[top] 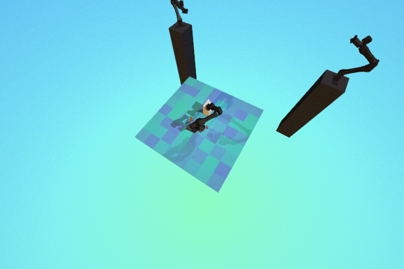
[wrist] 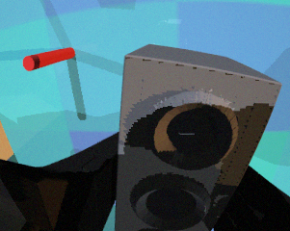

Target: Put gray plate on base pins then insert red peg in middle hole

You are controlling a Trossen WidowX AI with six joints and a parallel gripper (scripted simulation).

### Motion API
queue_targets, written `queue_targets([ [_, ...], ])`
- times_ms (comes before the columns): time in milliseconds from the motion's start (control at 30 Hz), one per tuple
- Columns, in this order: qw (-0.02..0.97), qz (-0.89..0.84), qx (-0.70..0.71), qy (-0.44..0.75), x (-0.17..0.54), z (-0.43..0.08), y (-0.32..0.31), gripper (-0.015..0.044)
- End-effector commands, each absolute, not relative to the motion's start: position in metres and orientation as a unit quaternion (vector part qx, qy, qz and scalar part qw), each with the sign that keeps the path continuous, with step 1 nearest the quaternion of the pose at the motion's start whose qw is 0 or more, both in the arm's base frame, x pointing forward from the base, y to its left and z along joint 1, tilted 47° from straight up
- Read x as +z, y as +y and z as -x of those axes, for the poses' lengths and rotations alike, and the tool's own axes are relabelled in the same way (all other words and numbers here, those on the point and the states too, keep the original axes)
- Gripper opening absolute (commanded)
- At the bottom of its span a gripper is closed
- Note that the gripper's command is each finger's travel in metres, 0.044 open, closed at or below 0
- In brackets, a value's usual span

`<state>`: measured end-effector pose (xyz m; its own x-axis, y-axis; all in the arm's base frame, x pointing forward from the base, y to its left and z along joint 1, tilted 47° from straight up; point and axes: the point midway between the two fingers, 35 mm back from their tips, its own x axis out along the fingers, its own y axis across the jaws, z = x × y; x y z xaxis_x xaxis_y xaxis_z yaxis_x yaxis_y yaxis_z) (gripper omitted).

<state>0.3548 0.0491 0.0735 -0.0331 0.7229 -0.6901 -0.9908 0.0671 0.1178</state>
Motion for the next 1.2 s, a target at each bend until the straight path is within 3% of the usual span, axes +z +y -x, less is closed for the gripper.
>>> queue_targets([
  [0, 0.657, 0.223, 0.652, 0.305, 0.06, -0.357, 0.044, 0.0],
  [1167, 0.634, 0.283, 0.676, 0.245, -0.049, -0.359, 0.011, 0.0],
])
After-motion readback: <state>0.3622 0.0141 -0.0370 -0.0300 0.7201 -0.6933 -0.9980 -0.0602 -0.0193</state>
